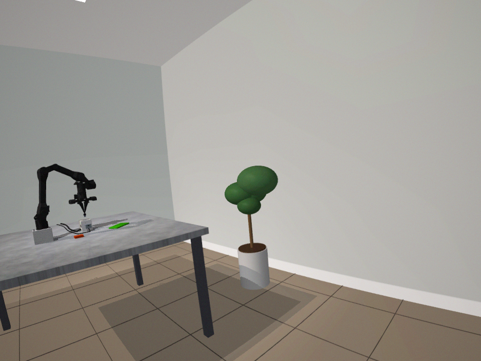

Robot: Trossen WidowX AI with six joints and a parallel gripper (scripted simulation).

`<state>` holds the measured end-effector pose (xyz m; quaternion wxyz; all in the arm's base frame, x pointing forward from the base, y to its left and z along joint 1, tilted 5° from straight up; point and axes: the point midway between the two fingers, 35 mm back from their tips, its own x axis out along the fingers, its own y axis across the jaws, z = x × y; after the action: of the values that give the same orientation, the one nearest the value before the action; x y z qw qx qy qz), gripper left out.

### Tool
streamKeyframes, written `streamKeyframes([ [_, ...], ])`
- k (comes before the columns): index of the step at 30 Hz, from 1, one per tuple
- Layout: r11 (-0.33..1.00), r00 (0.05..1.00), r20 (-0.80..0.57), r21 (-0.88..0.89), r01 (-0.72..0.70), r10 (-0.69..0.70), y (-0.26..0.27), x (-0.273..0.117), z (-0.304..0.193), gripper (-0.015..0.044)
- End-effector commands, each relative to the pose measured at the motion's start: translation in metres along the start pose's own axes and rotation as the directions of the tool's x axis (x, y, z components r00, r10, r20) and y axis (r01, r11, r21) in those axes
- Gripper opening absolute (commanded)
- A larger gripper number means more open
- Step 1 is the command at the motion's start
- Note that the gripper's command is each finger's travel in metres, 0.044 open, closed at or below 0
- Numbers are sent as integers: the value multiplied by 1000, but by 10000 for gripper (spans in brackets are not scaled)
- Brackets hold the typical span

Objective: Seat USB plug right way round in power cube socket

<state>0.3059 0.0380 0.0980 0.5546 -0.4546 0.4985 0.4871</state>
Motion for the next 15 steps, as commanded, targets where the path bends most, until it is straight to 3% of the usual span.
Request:
streamKeyframes([
  [1,1000,1000,-1,-5,0,0,0,-2,0,0],
  [15,955,1000,0,297,0,0,0,0,0,0],
])
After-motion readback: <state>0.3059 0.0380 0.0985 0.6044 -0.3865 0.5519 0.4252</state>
